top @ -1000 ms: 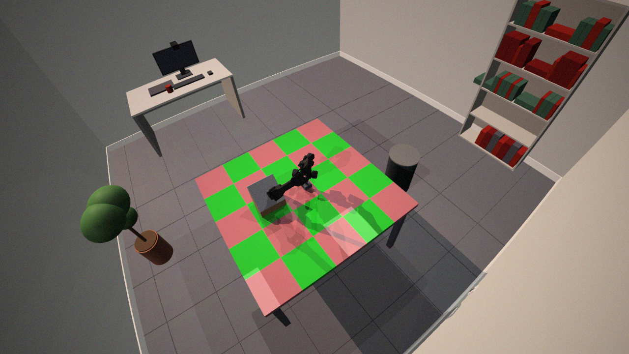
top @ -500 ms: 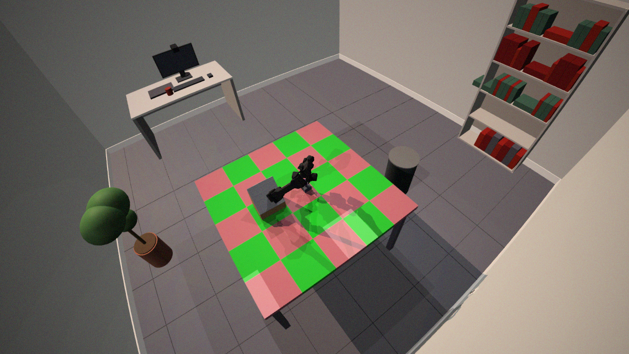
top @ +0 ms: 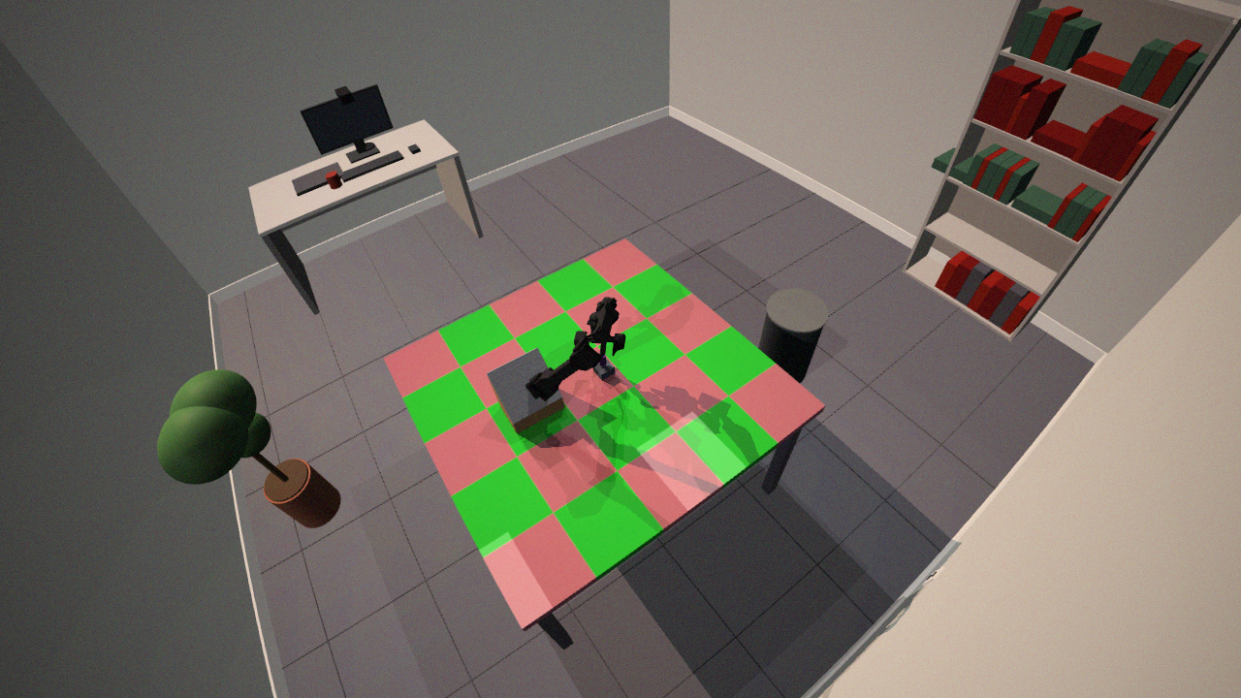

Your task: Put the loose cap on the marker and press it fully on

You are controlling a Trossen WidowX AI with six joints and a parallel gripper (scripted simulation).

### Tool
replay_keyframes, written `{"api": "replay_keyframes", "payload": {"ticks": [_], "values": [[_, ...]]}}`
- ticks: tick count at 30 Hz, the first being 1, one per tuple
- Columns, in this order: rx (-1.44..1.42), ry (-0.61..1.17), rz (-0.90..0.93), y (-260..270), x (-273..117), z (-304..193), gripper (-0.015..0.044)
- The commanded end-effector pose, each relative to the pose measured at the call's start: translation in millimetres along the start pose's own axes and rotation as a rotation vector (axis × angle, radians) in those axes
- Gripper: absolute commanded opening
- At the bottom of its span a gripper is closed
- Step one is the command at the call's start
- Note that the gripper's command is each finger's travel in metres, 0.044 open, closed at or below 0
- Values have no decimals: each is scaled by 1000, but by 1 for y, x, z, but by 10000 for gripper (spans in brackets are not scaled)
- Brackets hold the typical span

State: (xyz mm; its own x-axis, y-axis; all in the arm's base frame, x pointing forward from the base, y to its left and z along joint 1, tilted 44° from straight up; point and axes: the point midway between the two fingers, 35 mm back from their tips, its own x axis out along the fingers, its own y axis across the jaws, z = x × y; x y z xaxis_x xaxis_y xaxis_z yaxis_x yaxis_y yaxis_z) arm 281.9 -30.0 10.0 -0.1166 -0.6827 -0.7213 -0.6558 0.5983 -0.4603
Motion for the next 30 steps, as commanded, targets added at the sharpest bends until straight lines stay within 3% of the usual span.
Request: {"api": "replay_keyframes", "payload": {"ticks": [1,4,6,14,21,30], "values": [[9,-13,-2,0,-32,-1,440],[9,-13,-2,0,-32,-1,440],[77,-13,-2,0,-31,-1,387],[806,-14,-2,0,-23,0,177],[823,-14,-2,0,-23,0,0],[823,-14,-2,0,-23,0,0]]}}
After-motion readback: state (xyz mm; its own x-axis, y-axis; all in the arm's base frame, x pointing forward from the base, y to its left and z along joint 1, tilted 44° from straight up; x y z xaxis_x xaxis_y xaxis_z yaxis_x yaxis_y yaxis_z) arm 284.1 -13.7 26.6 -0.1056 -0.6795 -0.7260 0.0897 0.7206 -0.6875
